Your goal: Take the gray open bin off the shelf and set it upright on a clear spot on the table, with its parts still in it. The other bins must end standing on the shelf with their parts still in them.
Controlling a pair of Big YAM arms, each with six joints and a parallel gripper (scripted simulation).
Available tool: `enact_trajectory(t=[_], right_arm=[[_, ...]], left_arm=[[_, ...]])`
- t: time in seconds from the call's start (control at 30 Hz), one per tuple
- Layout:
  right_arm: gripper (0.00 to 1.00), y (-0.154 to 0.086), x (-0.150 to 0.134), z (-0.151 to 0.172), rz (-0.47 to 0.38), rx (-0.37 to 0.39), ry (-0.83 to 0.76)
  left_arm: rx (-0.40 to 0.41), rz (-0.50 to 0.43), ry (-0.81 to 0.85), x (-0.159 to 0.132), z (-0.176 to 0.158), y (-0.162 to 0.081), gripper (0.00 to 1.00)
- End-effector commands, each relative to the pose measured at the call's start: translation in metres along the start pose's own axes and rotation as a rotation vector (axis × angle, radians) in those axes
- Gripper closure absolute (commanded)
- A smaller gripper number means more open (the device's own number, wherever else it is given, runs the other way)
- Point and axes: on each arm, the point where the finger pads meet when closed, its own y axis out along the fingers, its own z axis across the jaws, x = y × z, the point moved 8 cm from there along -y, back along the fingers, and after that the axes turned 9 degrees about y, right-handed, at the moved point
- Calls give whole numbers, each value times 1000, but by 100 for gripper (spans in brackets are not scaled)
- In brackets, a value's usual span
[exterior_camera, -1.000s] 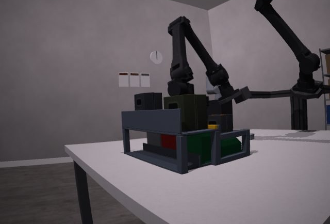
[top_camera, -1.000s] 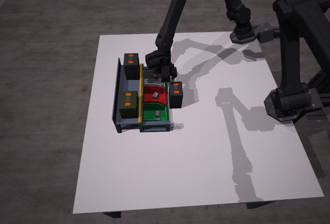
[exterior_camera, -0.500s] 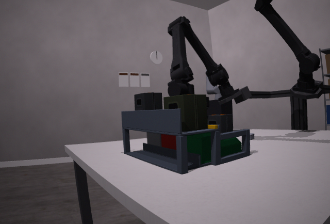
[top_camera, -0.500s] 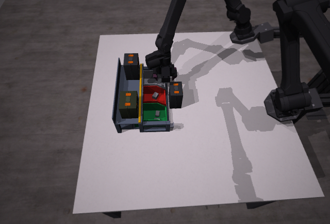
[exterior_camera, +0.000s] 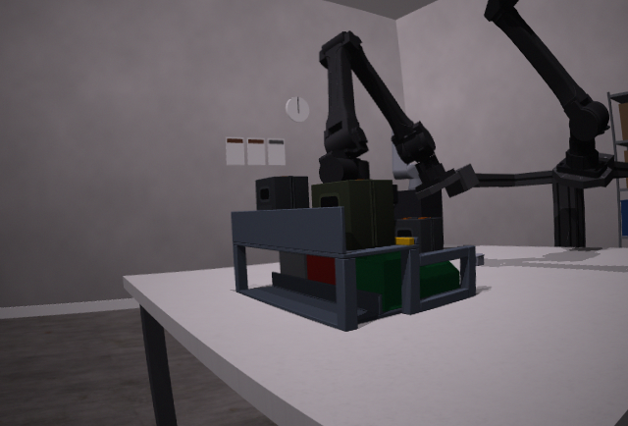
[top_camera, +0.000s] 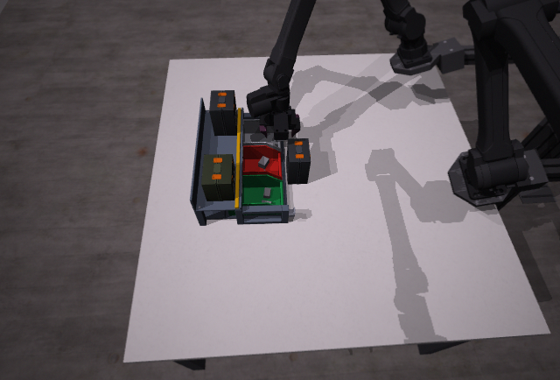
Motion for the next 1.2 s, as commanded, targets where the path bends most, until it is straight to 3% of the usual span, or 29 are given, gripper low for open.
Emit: enact_trajectory(t=[0.0,1.17], right_arm=[[10,8,2,-11,-7,-12,12],[10,11,2,-13,-8,-14,13]], left_arm=[[19,-34,-6,10,6,-4,0],[19,-34,-6,10,6,-4,0]])
